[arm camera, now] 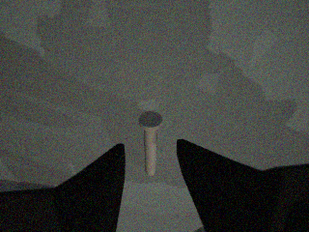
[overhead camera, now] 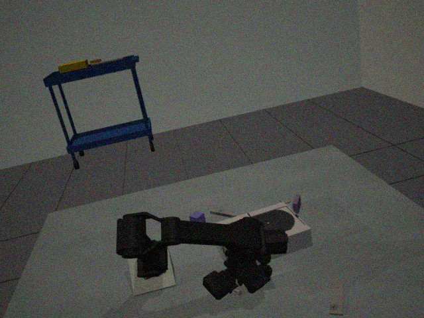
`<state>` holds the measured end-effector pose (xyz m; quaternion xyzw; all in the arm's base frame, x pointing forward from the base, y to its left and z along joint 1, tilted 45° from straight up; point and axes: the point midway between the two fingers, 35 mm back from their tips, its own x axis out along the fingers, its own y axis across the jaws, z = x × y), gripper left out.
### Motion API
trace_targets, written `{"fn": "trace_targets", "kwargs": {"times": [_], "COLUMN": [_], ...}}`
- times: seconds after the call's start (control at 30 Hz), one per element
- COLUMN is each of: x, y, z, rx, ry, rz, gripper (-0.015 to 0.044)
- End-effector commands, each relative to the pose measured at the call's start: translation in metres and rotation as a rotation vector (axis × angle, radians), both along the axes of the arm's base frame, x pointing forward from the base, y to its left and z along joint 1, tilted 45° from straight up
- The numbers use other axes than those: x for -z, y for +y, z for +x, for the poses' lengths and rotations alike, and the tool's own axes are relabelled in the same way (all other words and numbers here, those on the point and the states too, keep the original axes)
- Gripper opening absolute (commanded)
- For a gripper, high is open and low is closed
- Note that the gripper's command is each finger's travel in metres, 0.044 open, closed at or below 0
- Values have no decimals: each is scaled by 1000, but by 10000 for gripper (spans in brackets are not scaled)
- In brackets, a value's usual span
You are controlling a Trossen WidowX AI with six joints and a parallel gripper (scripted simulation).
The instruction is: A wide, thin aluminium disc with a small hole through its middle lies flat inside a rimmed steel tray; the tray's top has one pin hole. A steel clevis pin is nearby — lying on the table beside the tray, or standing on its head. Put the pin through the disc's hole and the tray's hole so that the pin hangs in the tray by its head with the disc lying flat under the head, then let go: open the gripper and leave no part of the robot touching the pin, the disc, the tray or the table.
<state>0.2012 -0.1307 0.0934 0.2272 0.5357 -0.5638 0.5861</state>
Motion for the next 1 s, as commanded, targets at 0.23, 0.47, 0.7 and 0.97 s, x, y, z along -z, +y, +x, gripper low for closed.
{"fn": "trace_targets", "kwargs": {"times": [0.23,0.47,0.7,0.97], "x": [6,6,6,6], "y": [-6,-6,-6,-6], "z": [-1,-1,-1,-1], "rx": [1,1,1,1], "ry": [3,3,3,3], "rz": [7,7,7,7], "gripper": [160,160,81,0]}}
